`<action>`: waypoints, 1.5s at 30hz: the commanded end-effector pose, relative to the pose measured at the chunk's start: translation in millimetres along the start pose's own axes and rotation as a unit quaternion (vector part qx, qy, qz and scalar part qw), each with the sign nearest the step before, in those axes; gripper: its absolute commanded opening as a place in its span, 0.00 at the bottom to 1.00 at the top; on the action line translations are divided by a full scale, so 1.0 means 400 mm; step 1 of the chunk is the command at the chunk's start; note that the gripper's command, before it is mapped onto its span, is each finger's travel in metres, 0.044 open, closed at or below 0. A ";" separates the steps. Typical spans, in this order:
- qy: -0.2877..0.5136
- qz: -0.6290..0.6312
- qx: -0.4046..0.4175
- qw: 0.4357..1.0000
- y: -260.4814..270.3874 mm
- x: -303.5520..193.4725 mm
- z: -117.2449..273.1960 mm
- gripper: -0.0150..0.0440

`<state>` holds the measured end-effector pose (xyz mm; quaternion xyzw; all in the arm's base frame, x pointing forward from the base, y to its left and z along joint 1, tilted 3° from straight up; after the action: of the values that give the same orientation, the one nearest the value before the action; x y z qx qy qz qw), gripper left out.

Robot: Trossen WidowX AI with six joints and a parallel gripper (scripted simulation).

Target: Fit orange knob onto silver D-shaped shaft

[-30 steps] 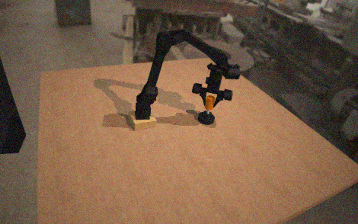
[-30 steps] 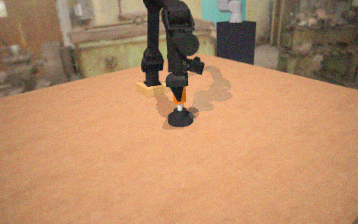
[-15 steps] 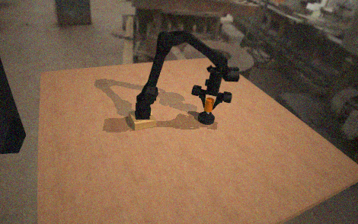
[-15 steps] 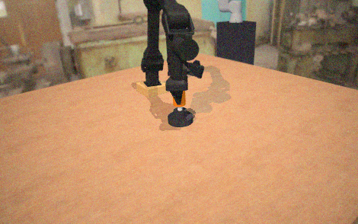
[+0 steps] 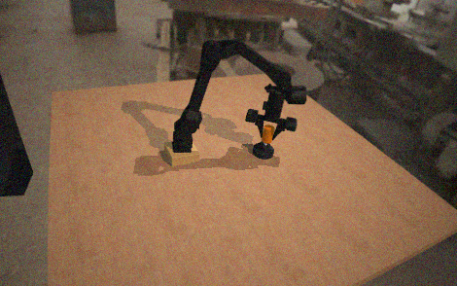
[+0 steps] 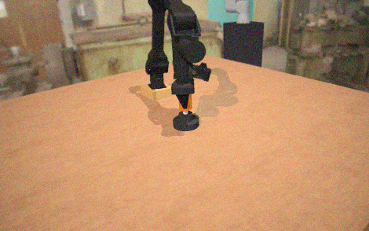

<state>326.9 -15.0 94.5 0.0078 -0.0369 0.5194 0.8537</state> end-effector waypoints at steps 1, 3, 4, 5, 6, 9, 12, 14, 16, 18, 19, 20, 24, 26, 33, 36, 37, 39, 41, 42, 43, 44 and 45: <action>-0.001 0.000 -0.003 1.000 -0.004 0.002 -0.001 0.25; -0.001 0.000 -0.003 1.000 -0.004 0.002 -0.001 0.25; -0.001 0.000 -0.003 1.000 -0.004 0.002 -0.001 0.25; -0.001 0.000 -0.003 1.000 -0.004 0.002 -0.001 0.25; -0.001 0.000 -0.003 1.000 -0.003 0.002 0.002 0.25; -0.001 0.000 -0.003 1.000 -0.001 0.001 0.008 0.25; -0.001 0.004 -0.003 1.000 0.000 0.000 0.011 0.25; -0.001 0.027 -0.003 1.000 0.001 0.000 0.012 0.25; -0.001 0.062 -0.003 0.998 0.004 -0.002 0.013 0.25; 0.000 0.099 -0.003 0.995 0.008 -0.004 0.015 0.25; 0.000 0.104 -0.002 0.995 0.009 -0.005 0.015 0.25; 0.000 0.104 -0.002 0.995 0.010 -0.006 0.015 0.25; 0.000 0.104 -0.002 0.995 0.012 -0.007 0.008 0.25; 0.000 0.104 -0.002 0.995 0.012 -0.007 0.002 0.25; 0.000 0.104 -0.002 0.995 0.009 -0.005 0.000 0.25; 0.000 0.104 -0.002 0.995 0.008 -0.004 -0.002 0.25; 0.000 0.104 -0.002 0.995 0.008 -0.004 -0.002 0.25; 0.000 0.104 -0.002 0.995 0.008 -0.004 -0.002 0.25; 0.000 0.104 -0.002 0.995 0.008 -0.004 -0.002 0.25; 0.000 0.104 -0.002 0.995 0.008 -0.004 -0.002 0.25; 0.000 0.104 -0.002 0.995 0.008 -0.004 -0.002 0.25; 0.000 0.104 -0.003 0.995 0.007 -0.004 0.001 0.25; 0.000 0.104 -0.003 0.995 0.006 -0.004 0.003 0.25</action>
<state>321.9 -15.1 93.6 0.0043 -0.0372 0.6030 0.7969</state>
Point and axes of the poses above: the point midway between the two fingers, 35 mm back from their tips, its own z axis back along the fingers, its own y axis across the jaws, x = y × z, the point moved 1 cm from there along z, back along the fingers, and after that the axes turned 2 degrees about -z, right-handed, at the moved point
